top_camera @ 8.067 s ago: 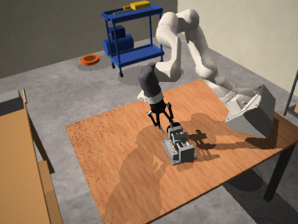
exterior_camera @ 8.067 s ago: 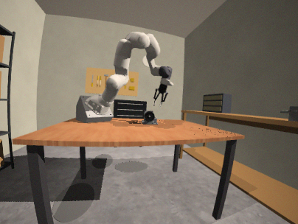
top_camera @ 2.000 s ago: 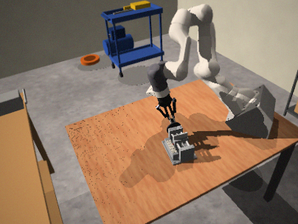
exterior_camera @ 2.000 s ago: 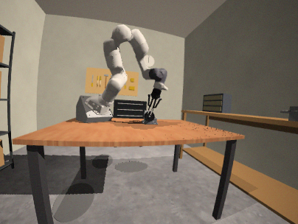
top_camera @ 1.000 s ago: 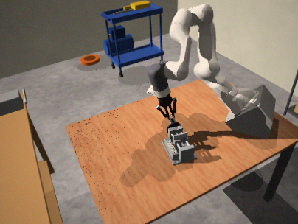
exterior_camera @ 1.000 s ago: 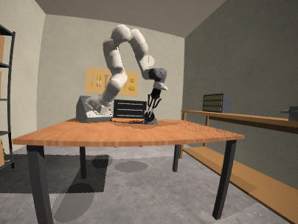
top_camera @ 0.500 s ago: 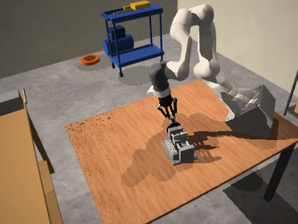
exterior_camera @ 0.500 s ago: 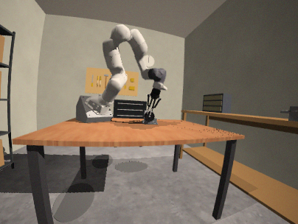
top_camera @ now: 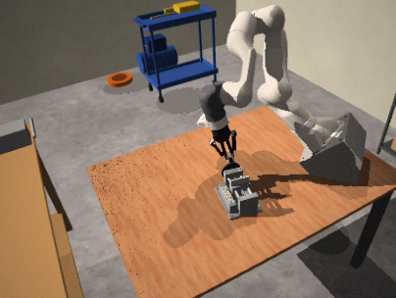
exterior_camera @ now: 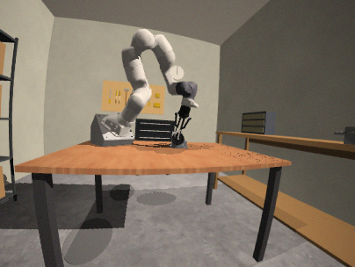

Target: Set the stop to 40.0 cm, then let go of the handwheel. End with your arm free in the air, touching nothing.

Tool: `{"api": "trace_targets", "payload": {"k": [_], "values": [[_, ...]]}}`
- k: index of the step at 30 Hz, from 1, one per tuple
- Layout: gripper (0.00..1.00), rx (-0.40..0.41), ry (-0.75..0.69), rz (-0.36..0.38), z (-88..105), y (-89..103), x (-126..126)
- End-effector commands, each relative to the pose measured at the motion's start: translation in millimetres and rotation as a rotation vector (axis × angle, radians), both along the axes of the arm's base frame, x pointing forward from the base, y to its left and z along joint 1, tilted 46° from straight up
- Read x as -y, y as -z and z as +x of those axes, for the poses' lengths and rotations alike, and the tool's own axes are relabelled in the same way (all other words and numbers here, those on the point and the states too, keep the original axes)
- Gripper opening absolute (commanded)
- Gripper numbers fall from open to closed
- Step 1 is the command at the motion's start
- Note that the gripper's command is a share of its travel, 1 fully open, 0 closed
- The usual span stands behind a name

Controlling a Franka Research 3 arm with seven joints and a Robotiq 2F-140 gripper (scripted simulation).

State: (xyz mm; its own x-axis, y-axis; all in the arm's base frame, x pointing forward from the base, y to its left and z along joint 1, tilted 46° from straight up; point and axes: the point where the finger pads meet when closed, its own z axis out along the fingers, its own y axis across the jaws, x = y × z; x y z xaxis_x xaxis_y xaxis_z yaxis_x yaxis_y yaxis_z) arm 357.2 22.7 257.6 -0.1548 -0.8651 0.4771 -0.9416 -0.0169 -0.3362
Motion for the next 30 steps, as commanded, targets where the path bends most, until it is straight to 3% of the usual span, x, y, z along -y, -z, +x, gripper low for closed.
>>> {"api": "trace_targets", "payload": {"k": [1, 30], "values": [[0.04, -0.005, 0.007, 0.002, -3.0, 3.2, 0.9], [0.04, -0.005, 0.007, 0.002, -8.9, 16.1, 7.0]]}}
